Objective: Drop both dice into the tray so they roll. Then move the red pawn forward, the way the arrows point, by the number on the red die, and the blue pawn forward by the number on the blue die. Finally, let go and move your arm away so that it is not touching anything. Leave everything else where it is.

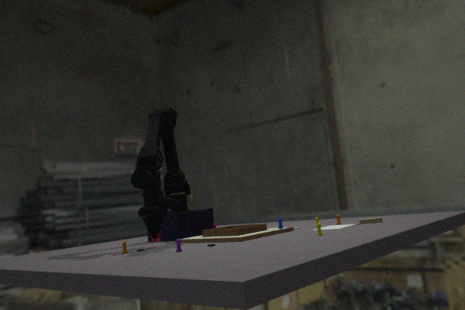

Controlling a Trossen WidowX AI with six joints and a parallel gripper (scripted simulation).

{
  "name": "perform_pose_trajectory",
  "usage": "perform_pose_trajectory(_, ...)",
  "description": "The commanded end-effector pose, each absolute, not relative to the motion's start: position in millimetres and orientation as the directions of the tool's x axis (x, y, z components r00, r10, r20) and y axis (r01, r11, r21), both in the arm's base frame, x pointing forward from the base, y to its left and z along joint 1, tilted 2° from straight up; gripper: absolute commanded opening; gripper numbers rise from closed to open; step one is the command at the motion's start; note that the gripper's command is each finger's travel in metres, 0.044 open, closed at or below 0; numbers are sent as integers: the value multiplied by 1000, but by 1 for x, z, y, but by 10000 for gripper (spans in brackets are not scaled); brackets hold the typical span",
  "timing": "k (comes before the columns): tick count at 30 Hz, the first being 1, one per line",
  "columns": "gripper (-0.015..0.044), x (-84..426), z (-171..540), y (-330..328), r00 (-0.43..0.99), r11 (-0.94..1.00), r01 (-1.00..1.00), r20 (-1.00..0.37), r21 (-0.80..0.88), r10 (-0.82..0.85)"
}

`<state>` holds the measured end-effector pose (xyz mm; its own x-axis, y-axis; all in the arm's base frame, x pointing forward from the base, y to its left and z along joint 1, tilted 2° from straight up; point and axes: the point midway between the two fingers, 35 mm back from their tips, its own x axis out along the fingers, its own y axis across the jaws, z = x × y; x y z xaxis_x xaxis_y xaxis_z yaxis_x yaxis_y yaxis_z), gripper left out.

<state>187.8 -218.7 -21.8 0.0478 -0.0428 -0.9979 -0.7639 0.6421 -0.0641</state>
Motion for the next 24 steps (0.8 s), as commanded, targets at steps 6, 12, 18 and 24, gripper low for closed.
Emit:
perform_pose_trajectory(6, 0, 191, 40, -217, 49, 636, -769, -998, -68, -48)
perform_pose_trajectory(12, 0, 186, 80, -209, 45, 627, -776, -998, -61, -41)
perform_pose_trajectory(18, 0, 192, 80, -203, 47, 640, -766, -998, -61, -40)
perform_pose_trajectory(24, 0, 212, 76, -182, 54, 690, -721, -998, -62, -33)
